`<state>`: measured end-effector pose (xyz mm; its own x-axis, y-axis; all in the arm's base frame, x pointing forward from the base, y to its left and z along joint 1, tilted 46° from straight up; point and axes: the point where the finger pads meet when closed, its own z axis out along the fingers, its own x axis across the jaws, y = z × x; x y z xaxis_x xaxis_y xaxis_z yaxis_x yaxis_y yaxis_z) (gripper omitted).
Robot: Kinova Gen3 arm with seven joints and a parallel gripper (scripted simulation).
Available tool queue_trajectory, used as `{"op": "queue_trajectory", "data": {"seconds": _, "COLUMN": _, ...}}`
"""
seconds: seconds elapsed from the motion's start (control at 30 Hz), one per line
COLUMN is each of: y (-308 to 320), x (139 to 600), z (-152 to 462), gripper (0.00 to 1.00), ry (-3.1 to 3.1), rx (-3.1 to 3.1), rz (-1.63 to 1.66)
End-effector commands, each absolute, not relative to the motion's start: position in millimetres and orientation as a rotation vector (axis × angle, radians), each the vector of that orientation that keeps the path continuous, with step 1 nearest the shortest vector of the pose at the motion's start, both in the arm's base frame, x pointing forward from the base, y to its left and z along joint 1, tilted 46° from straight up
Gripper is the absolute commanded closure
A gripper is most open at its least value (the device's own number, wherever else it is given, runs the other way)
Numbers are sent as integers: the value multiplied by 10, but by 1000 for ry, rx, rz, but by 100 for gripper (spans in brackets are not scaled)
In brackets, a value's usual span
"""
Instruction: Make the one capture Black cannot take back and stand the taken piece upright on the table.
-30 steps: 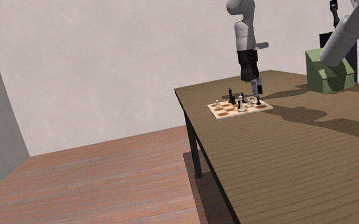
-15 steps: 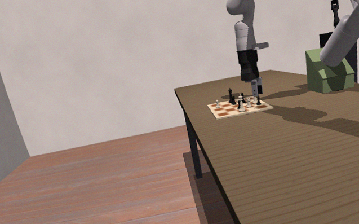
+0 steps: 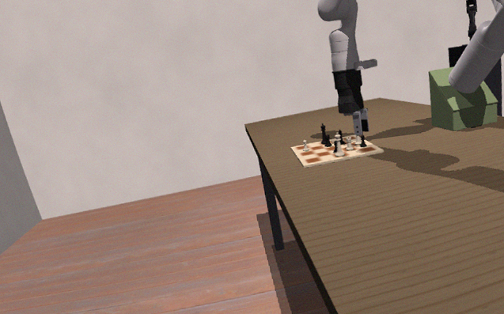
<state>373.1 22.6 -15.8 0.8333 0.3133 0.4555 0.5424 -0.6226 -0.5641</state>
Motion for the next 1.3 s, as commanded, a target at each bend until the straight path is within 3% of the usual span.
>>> {"op": "queue_trajectory", "data": {"seconds": 0.0, "y": 218, "x": 3735, "z": -155, "gripper": 32, "ry": -621, "rx": -2286, "rz": -410}}
{"op": "queue_trajectory", "data": {"seconds": 1.27, "y": 456, "x": 3771, "z": -384, "gripper": 32, "ry": -621, "rx": -2286, "rz": -410}}
